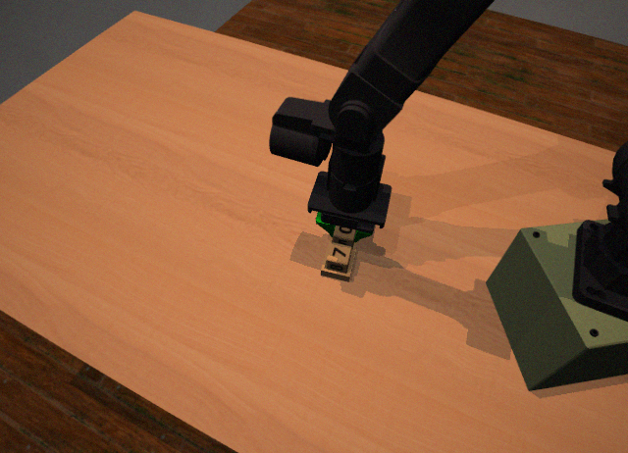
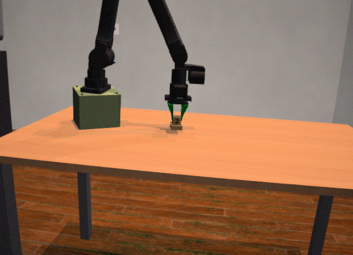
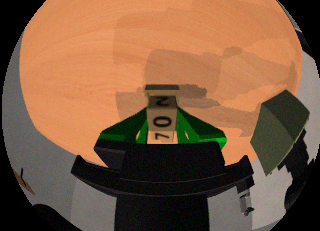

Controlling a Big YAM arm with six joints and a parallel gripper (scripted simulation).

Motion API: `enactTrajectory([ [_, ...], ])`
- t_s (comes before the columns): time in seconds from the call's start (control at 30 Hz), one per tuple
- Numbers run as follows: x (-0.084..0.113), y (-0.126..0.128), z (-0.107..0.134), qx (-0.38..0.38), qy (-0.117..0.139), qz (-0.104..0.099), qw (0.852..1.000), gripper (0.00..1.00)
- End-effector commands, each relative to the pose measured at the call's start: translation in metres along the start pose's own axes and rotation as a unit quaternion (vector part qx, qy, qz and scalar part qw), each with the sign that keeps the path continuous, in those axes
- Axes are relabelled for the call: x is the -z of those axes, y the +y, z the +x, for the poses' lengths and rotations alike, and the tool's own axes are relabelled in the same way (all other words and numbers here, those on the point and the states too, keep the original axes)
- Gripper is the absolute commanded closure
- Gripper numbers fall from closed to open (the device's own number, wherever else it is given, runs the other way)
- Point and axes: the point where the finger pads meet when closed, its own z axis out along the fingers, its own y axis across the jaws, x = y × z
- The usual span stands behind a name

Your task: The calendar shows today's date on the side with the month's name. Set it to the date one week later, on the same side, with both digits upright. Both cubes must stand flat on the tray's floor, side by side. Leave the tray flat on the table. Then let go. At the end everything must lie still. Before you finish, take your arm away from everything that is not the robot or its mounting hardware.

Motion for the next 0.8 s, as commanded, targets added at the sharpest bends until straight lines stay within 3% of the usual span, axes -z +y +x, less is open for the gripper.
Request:
enactTrajectory([
  [0.0, 0.014, 0.016, 0.0, 0.001, -0.001, -0.019, 1.0, 0.73],
  [0.23, 0.021, 0.02, 0.001, 0.001, -0.001, -0.022, 1.0, 0.73],
  [0.77, 0.102, 0.026, 0.001, -0.001, -0.002, -0.031, 1.0, 0.73],
])
